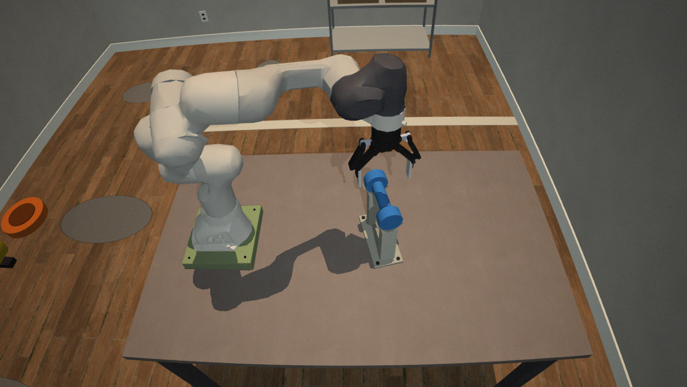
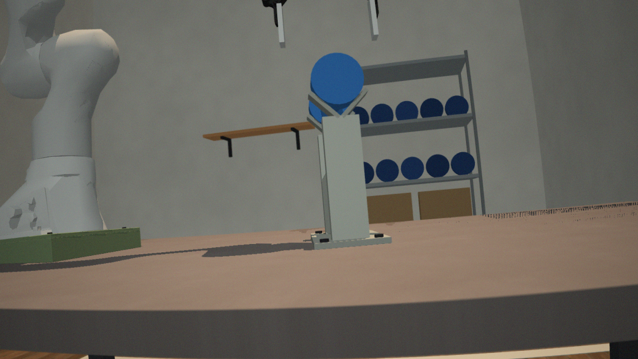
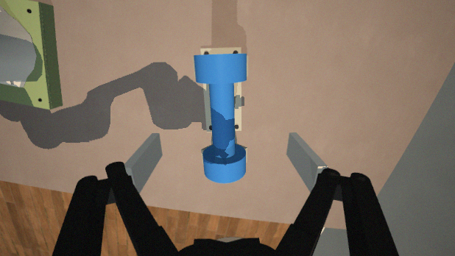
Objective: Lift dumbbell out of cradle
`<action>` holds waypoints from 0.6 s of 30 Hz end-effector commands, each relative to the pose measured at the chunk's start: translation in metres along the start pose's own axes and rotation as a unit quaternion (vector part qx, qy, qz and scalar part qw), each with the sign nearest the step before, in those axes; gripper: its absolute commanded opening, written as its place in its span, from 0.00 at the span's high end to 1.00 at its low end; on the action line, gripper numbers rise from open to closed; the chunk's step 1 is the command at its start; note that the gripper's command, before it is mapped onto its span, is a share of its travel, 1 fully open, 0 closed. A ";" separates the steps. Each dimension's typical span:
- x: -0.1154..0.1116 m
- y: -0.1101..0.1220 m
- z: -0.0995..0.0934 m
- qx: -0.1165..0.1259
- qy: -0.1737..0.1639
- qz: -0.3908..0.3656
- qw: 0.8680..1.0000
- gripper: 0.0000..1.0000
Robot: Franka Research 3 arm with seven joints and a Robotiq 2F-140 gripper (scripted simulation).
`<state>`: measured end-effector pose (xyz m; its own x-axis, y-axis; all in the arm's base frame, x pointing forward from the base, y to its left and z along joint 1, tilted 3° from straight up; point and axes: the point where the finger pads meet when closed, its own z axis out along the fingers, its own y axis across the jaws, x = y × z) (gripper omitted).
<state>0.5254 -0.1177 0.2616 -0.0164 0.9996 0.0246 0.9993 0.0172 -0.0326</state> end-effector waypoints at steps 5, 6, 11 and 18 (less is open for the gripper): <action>-0.002 -0.002 0.078 0.003 -0.001 -0.011 1.000 0.00; -0.001 -0.002 0.088 0.003 -0.001 -0.014 1.000 0.00; -0.001 -0.003 0.097 0.003 -0.001 -0.017 1.000 0.00; -0.001 -0.003 0.097 0.003 -0.001 -0.017 1.000 0.00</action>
<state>0.5133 -0.1163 0.1636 -0.0560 0.9981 0.0257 0.9969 0.0573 -0.0536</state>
